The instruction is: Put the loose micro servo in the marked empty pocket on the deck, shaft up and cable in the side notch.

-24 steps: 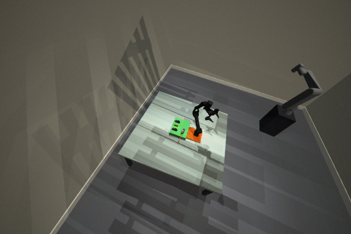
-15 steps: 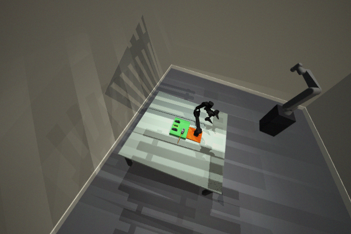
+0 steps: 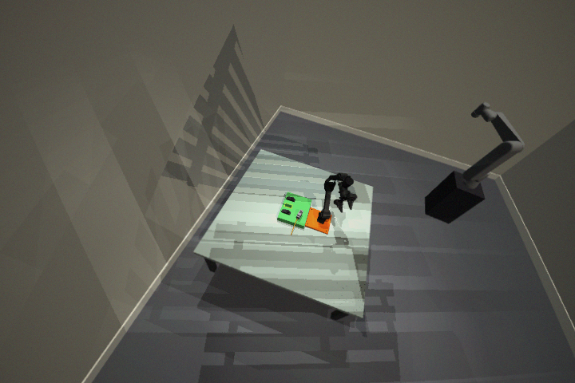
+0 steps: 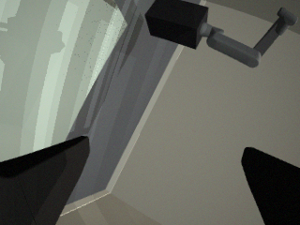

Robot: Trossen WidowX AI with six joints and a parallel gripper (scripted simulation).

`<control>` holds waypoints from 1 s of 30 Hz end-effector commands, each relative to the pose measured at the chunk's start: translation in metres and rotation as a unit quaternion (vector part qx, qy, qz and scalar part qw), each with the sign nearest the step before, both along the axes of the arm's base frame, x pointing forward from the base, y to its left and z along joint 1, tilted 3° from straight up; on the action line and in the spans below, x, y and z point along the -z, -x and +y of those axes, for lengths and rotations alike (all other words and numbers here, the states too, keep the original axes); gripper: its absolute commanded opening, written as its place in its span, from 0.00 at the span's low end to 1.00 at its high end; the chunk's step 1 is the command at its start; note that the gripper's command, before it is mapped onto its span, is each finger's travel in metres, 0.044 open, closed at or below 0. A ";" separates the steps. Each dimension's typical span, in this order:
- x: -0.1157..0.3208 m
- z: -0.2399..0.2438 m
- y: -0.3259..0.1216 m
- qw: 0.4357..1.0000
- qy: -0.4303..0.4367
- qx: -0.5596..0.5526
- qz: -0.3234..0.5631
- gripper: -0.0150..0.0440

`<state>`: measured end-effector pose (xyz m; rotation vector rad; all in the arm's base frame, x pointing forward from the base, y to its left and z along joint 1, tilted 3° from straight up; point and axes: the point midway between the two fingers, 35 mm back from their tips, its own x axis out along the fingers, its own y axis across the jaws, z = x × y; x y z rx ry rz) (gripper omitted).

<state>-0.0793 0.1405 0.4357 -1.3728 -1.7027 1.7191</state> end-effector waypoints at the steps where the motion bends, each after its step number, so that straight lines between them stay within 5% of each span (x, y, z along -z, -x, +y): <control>1: 0.014 0.018 -0.006 0.998 0.040 0.046 0.004 1.00; 30: 0.118 0.090 -0.120 0.866 0.267 0.411 0.094 1.00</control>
